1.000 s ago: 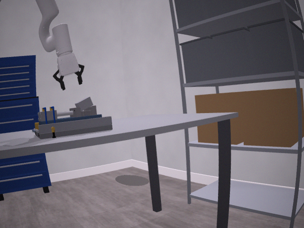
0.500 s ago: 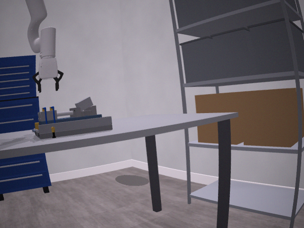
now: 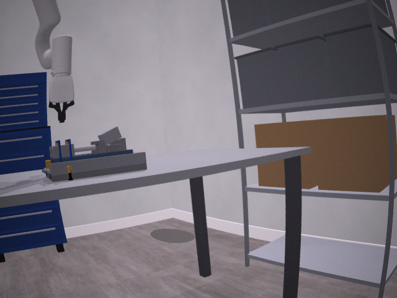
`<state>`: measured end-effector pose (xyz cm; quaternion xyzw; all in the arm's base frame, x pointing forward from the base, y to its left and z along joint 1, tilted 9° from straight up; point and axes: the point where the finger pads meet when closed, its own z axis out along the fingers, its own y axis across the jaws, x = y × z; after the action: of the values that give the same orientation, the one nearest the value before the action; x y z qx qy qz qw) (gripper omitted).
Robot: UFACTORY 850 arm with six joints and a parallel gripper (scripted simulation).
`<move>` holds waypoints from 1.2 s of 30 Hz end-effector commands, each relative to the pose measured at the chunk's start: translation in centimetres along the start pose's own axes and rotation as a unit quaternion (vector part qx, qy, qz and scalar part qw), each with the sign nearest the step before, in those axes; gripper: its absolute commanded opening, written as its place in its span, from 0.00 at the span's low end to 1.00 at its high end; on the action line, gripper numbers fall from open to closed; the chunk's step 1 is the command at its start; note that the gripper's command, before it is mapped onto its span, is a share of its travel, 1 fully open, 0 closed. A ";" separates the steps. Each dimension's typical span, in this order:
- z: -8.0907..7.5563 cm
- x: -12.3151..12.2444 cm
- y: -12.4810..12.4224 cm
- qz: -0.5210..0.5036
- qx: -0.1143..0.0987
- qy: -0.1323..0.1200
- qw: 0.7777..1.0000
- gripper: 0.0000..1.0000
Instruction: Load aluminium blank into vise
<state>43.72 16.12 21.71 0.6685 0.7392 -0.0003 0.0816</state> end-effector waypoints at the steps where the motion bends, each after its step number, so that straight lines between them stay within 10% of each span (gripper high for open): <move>1: -0.1 0.0 0.1 0.000 -0.001 0.000 1.000 0.00; 36: 0.6 0.0 0.1 0.000 -0.001 0.000 1.000 0.00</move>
<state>43.77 16.08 21.30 0.6685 0.7392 -0.0003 0.0815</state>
